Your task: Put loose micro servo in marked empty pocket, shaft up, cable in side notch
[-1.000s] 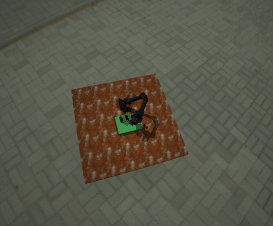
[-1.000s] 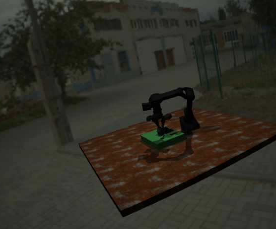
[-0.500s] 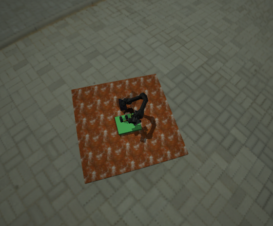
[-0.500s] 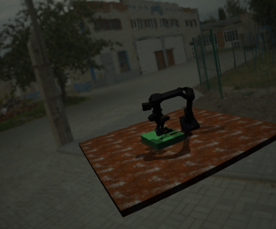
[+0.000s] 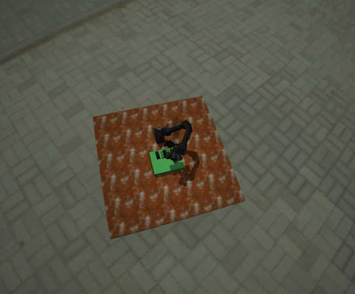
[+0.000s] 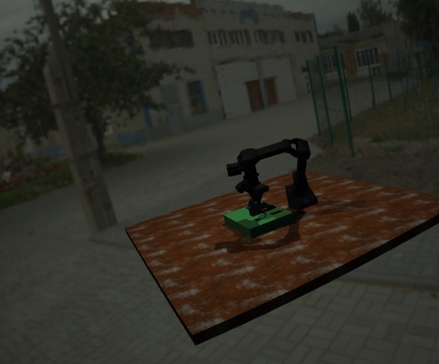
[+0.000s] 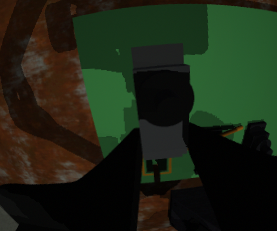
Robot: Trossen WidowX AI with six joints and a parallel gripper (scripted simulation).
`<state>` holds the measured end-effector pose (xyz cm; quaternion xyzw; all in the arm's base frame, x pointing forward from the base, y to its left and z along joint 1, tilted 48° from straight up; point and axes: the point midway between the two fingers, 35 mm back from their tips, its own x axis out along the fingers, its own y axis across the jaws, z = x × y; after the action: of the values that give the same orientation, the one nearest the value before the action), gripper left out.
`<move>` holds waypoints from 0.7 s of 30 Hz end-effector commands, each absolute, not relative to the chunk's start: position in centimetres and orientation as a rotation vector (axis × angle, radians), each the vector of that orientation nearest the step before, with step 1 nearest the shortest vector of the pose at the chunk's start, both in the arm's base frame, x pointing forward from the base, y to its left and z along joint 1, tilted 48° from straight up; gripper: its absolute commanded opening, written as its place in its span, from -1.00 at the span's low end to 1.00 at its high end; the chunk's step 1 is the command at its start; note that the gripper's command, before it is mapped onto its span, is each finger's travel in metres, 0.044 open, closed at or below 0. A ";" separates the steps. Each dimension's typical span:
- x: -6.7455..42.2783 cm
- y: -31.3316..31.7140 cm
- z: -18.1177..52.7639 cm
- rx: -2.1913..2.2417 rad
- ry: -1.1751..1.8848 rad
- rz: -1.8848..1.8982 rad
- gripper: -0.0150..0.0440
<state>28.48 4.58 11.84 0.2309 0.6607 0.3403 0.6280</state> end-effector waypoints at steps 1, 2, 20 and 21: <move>27.3 4.2 12.0 0.538 1.511 0.770 -0.49; 26.8 4.2 12.0 0.538 1.511 0.770 -0.49; 18.5 2.9 11.8 0.540 1.516 0.769 -0.49; 18.3 2.9 11.8 0.540 1.516 0.769 -0.49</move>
<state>19.72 3.15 11.75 0.2381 0.6636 0.3355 0.6248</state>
